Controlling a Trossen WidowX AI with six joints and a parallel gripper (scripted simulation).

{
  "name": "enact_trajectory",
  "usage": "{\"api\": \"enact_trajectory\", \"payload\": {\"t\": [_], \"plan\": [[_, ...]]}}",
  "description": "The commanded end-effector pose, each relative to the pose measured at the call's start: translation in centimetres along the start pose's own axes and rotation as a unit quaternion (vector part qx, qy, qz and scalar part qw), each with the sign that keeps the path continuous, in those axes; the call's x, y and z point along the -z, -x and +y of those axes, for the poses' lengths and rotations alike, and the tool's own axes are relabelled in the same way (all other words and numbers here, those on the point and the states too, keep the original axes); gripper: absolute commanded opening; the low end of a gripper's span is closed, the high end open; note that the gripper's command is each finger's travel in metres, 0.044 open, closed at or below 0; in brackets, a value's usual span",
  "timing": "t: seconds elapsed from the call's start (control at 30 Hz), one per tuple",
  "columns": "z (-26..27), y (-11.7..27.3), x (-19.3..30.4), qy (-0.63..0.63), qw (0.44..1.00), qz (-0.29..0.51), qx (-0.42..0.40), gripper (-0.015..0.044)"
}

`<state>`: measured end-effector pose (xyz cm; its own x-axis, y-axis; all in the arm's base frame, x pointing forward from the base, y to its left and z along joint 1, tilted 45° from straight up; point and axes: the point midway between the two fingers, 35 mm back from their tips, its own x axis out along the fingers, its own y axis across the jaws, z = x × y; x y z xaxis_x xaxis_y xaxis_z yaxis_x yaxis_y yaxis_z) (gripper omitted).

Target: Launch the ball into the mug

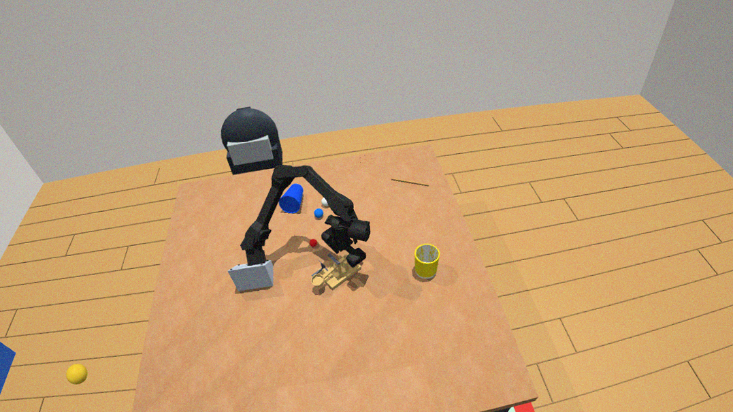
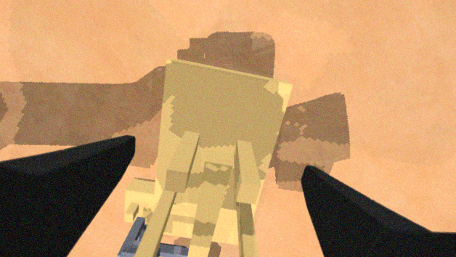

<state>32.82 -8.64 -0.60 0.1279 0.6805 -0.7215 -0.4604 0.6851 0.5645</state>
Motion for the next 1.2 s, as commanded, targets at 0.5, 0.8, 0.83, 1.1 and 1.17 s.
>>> {"api": "enact_trajectory", "payload": {"t": [0.5, 0.8, 0.83, 1.1, 1.17], "plan": [[0.2, -2.7, 0.2, -0.006, 1.0, -0.002, -0.005, 0.044], [0.2, -2.4, 0.0, 0.0, 1.0, 0.0, -0.002, 0.0204], [0.2, -2.4, 0.0, 0.0, 1.0, 0.0, -0.002, 0.0177], [0.2, -2.1, 0.0, 0.0, 1.0, 0.0, -0.002, 0.0085], [0.1, 0.1, 0.0, 0.0, 1.0, 0.001, -0.001, 0.0032]]}}
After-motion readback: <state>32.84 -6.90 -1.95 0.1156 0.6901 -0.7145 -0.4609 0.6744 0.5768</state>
